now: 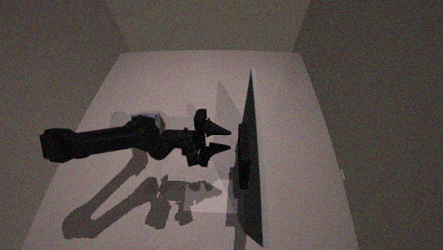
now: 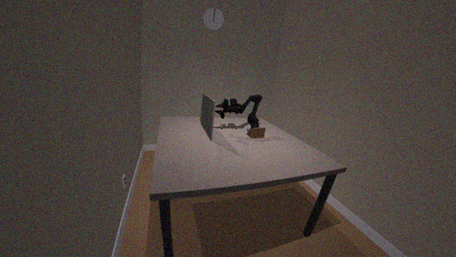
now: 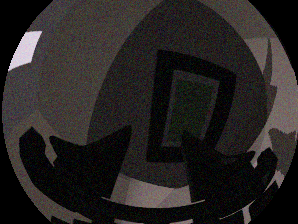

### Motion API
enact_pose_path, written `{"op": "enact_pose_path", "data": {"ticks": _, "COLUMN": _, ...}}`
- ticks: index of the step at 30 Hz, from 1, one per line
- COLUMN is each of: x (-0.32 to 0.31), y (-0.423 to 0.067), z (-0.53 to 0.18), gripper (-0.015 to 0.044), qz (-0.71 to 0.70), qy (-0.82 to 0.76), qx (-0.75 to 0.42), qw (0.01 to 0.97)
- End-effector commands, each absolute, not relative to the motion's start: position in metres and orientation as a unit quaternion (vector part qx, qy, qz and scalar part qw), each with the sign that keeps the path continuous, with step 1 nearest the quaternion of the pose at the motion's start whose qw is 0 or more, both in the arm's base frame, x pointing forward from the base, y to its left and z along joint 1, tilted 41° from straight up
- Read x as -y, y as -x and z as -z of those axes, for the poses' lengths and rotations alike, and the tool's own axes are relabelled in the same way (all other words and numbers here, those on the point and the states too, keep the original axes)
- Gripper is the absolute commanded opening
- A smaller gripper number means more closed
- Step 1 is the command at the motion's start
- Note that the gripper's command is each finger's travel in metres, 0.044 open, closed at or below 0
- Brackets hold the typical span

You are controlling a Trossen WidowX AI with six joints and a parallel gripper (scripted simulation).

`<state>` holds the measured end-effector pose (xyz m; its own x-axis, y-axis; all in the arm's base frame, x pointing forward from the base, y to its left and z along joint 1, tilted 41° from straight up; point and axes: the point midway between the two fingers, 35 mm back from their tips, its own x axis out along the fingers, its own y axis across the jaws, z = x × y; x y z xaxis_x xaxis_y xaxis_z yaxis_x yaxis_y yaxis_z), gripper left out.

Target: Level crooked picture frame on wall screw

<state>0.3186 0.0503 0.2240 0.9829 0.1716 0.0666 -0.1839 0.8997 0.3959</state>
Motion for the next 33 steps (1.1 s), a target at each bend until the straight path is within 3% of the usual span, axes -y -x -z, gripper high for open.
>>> {"op": "enact_pose_path", "data": {"ticks": 1, "x": -0.050, "y": -0.320, "z": -0.224, "gripper": 0.0260, "qz": -0.089, "qy": -0.206, "qx": 0.016, "qw": 0.974}}
{"op": "enact_pose_path", "data": {"ticks": 33, "x": -0.056, "y": -0.359, "z": -0.227, "gripper": 0.0260, "qz": -0.089, "qy": -0.206, "qx": 0.017, "qw": 0.974}}
